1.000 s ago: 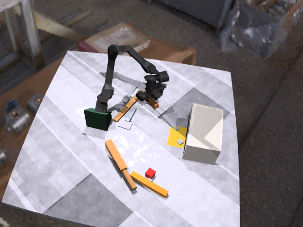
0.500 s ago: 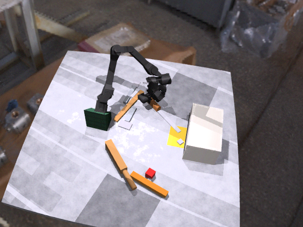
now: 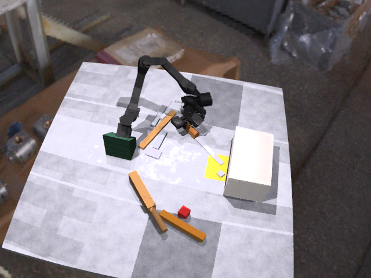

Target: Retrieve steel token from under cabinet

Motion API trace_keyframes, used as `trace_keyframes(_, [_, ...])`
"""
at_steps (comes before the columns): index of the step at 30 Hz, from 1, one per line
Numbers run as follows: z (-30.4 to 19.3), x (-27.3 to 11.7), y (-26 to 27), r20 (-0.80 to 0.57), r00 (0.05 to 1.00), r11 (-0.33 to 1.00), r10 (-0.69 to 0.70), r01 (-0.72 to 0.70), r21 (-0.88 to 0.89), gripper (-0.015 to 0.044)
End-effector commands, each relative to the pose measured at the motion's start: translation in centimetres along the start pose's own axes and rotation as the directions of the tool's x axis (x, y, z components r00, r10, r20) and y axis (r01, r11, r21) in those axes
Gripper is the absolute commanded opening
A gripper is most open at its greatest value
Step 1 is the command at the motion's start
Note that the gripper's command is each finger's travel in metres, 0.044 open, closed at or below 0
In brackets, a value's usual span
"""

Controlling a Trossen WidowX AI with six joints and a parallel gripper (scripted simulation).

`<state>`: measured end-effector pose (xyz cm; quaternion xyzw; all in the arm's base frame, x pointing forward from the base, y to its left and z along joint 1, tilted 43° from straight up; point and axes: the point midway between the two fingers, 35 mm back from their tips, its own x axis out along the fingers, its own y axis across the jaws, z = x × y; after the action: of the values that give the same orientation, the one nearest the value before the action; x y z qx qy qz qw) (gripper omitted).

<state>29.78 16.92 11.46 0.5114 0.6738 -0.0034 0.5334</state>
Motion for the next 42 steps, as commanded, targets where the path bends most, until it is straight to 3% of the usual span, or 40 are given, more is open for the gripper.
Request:
trace_keyframes(1, [0.0, 0.0, 0.0, 0.0, 1.0, 1.0, 0.0, 0.0, 0.0, 0.0053])
trace_keyframes(6, [0.02, 0.0, 0.0, 0.0, 1.0, 1.0, 0.0, 0.0, 0.0, 0.0184])
trace_keyframes(11, [0.02, 0.0, 0.01, 0.0, 1.0, 1.0, 0.0, 0.0, 0.0, 0.02])
trace_keyframes(14, [0.02, 0.0, 0.0, 0.003, 1.0, 1.0, 0.006, -0.006, 0.0, 0.027])
trace_keyframes(29, [-0.02, 0.36, -0.07, 0.003, 1.0, 1.0, 0.006, -0.006, 0.0, 0.027])
trace_keyframes(33, [-0.01, 0.11, 0.11, 0.002, 1.0, 1.0, 0.008, -0.008, -0.009, 0.0165])
trace_keyframes(42, [-0.01, 0.11, 0.11, 0.002, 1.0, 1.0, 0.008, -0.008, -0.009, 0.0104])
